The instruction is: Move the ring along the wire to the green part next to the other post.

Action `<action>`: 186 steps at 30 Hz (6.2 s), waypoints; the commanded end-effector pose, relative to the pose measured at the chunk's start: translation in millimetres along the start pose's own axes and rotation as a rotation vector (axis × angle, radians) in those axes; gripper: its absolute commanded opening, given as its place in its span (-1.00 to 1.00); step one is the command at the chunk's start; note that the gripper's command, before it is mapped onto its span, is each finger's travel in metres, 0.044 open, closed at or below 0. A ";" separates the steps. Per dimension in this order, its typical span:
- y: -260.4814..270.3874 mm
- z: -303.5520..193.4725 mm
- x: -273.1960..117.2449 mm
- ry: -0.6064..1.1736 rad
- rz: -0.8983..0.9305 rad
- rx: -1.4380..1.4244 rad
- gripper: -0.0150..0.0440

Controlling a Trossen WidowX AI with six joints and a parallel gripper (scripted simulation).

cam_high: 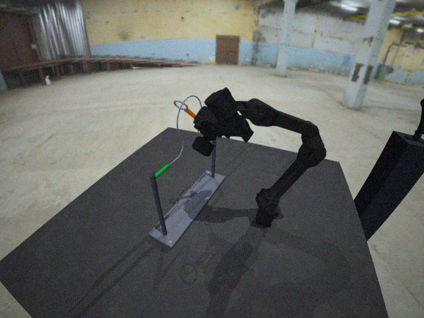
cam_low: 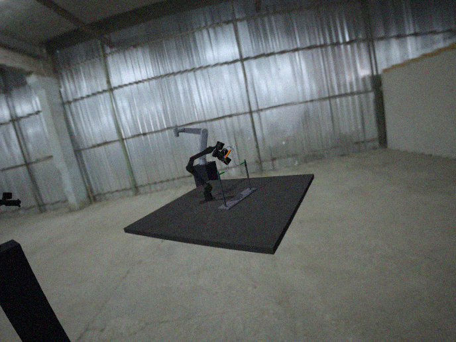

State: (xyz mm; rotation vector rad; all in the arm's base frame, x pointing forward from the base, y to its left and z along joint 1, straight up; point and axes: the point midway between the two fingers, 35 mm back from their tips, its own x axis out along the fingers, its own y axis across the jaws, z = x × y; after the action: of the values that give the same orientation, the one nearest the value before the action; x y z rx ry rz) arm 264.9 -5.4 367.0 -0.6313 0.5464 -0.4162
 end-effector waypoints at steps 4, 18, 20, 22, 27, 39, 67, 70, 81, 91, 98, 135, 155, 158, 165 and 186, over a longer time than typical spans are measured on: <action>-3.9 -1.9 -0.4 -0.010 -0.050 -0.072 -1.00; -10.6 -0.8 -0.3 -0.031 -0.148 -0.222 -1.00; -11.6 -0.5 -0.3 -0.034 -0.163 -0.245 -1.00; -12.5 -0.2 -0.4 -0.037 -0.178 -0.268 -1.00; -14.9 0.6 -0.6 -0.045 -0.215 -0.325 -1.00; -20.5 3.0 -1.5 -0.063 -0.304 -0.463 -1.00; -31.1 11.2 -5.6 -0.104 -0.510 -0.783 -1.00; -32.0 12.2 -6.1 -0.108 -0.532 -0.818 -1.00; -34.9 16.2 -8.4 -0.123 -0.613 -0.942 -1.00; -36.6 19.4 -10.3 -0.136 -0.682 -1.049 -1.00; -37.1 20.1 -10.8 -0.143 -0.724 -1.113 -1.00; -22.1 -21.5 3.7 -0.047 -0.676 -0.952 -1.00; 6.5 -57.5 24.0 -0.007 -0.478 -0.674 -1.00; 12.3 -62.4 26.6 -0.001 -0.446 -0.629 -1.00; 26.3 -72.3 31.6 0.012 -0.375 -0.529 -1.00; 80.1 -93.5 50.0 -0.032 -0.127 -0.193 -1.00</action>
State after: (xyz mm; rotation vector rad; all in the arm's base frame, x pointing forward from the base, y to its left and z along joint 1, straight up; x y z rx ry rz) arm 261.8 -19.2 241.0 -0.9023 0.5141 -0.4958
